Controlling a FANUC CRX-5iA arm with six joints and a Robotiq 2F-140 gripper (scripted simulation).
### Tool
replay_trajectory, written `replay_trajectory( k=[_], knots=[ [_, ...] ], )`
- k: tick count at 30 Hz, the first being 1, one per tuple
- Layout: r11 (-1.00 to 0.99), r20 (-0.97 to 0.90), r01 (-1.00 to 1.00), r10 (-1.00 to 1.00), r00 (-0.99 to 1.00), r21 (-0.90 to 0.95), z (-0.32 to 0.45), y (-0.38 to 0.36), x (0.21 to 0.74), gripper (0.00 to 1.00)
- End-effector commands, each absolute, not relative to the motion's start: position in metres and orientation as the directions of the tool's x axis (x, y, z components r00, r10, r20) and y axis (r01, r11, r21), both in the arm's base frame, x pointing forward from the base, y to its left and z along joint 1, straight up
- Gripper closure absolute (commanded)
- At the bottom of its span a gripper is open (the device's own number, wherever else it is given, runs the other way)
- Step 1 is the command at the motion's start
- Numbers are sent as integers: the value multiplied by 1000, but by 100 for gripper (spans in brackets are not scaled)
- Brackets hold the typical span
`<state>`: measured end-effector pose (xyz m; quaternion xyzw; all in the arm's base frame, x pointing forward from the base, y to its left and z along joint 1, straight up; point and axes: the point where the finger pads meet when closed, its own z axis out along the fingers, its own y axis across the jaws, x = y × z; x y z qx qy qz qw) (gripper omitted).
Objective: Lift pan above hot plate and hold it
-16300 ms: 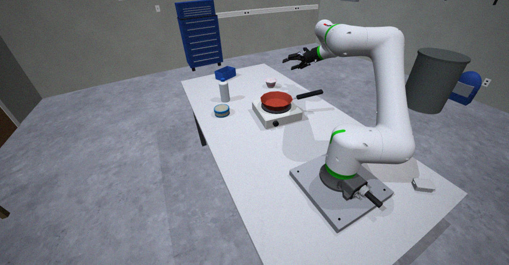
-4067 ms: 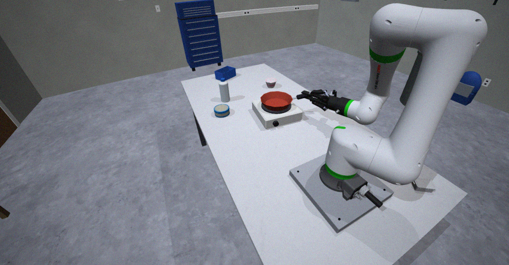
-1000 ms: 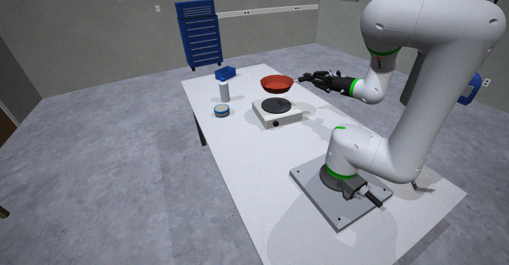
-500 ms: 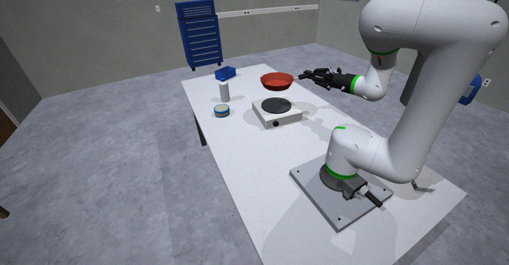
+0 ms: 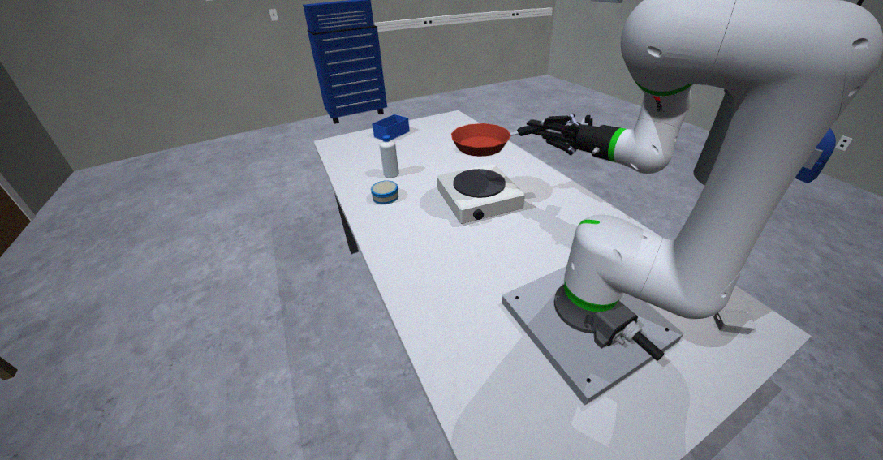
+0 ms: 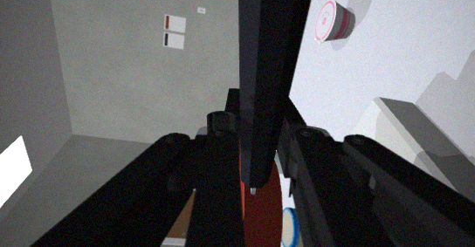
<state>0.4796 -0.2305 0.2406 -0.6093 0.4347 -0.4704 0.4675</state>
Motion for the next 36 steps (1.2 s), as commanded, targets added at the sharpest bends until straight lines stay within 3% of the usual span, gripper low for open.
replay_trajectory(
  k=[1, 36],
  knots=[
    [-186, 168, -88, -969, 179, -979, 242, -231, 480, 90],
    [-186, 168, -88, -969, 179, -979, 243, -231, 480, 90]
  ],
)
